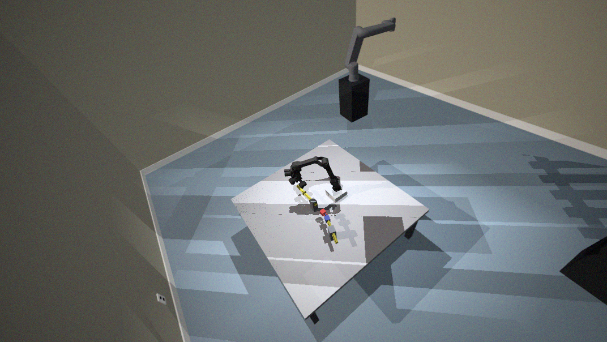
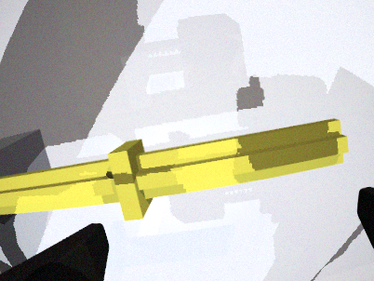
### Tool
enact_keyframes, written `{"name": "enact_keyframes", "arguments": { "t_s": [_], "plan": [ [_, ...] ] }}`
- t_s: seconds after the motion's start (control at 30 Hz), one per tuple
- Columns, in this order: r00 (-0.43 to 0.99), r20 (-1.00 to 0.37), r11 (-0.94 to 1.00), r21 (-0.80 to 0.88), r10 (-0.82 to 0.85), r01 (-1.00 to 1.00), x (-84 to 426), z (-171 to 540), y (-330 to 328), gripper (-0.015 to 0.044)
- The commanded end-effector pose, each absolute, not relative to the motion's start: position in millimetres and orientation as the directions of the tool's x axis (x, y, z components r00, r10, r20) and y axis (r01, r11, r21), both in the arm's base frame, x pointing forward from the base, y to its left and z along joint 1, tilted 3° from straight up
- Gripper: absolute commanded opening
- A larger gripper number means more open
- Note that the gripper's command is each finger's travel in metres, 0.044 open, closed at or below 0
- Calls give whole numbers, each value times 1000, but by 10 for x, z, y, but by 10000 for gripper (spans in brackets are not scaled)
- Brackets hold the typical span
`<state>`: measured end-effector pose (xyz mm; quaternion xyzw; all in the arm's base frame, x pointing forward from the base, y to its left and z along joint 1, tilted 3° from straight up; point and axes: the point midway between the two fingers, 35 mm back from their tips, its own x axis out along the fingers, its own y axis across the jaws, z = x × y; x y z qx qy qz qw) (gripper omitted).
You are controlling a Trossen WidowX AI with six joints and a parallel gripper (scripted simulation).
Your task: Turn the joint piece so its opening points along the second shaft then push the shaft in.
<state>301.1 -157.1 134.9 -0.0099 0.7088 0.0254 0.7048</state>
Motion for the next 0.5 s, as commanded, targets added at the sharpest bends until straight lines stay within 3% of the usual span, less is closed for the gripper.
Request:
{"name": "enact_keyframes", "arguments": {
  "t_s": [0.0,0.13,0.47],
  "plan": [
    [-18,-1000,995,8,6,-101,2997,1344,-1645,440],
    [-19,-1000,997,8,6,-79,2998,1334,-1646,440],
    [-40,-999,967,-5,5,253,3011,1182,-1655,440]
  ]
}}
